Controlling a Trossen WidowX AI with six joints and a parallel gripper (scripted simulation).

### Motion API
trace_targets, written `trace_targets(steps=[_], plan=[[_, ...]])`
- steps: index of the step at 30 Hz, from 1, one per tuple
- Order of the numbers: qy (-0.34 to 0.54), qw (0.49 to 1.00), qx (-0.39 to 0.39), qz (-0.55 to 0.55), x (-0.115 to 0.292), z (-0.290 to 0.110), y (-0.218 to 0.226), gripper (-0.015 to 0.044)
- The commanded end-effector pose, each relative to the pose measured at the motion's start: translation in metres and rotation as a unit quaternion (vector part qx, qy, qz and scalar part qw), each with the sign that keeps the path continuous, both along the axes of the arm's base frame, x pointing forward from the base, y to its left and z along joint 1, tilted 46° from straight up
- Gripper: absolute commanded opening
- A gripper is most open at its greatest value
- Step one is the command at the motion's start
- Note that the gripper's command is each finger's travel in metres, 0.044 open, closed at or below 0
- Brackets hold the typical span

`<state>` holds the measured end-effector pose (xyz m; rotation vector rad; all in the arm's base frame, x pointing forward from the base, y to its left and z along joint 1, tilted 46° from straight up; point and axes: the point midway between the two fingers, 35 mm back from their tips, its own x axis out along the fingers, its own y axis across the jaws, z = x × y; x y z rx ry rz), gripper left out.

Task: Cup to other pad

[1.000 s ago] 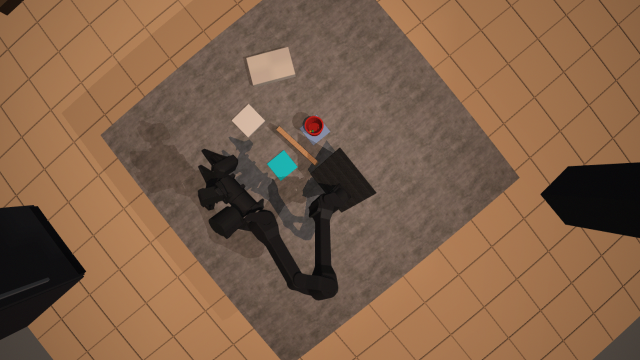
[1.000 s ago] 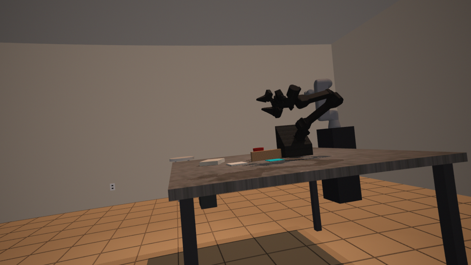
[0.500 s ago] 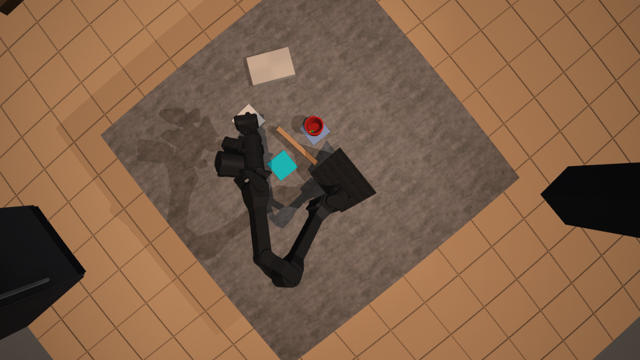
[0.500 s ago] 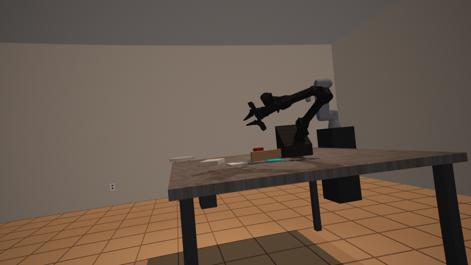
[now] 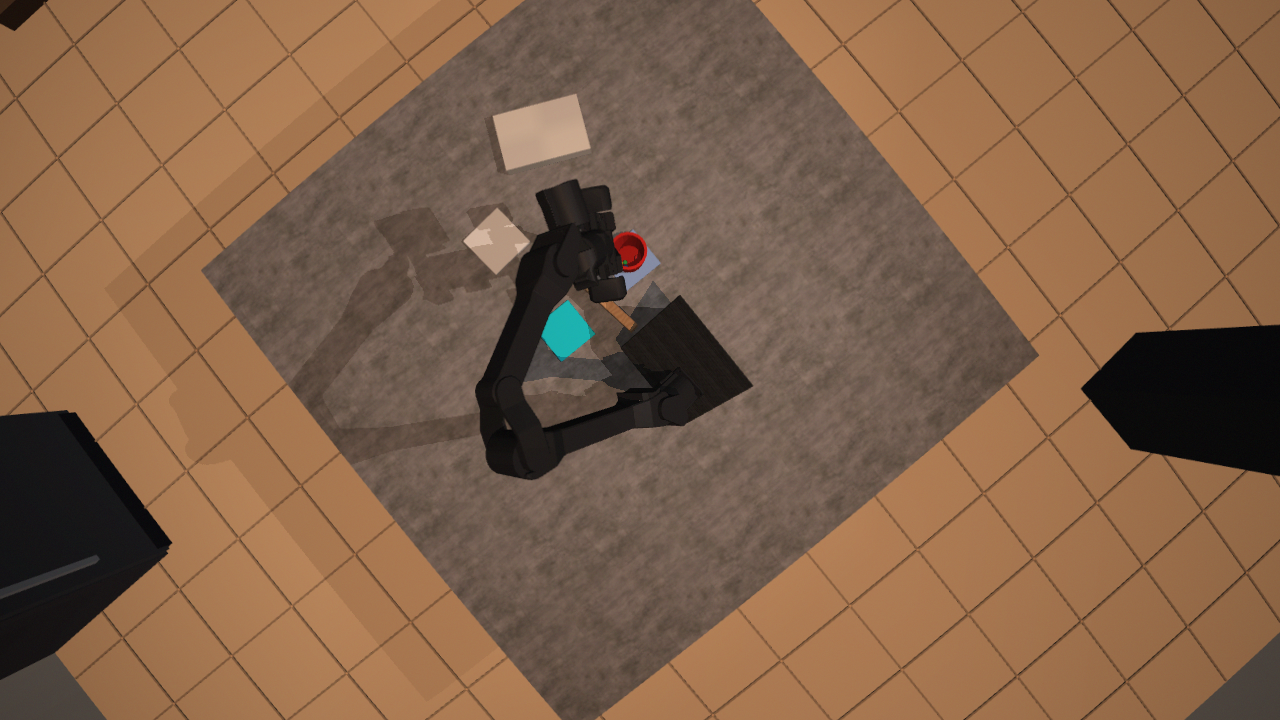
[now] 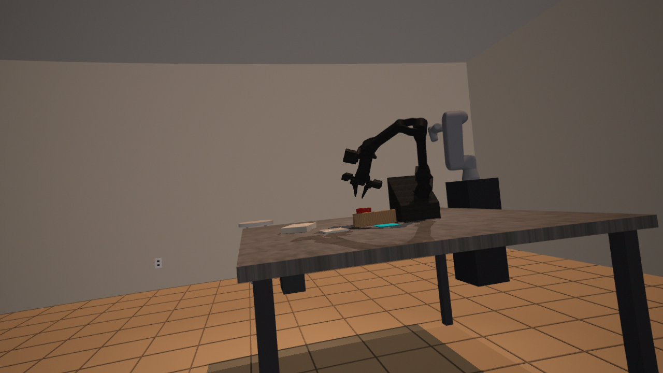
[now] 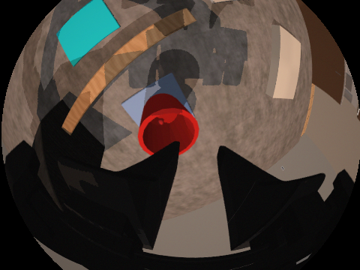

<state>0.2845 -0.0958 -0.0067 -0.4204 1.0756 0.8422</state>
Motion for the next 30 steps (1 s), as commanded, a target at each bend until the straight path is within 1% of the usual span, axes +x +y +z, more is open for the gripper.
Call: trace_targets(steps=[1,3,15,30], plan=[[0.034,0.984,0.16,0.071,-0.039,-0.029,0.01,0.0148],[0.033,0.98,0.181,0.076,-0.044,-0.031,0.012,0.0148],[0.033,0.98,0.181,0.076,-0.046,-0.032,0.013,0.0148],[0.033,0.98,0.181,0.075,-0.043,-0.049,0.029,0.0148]])
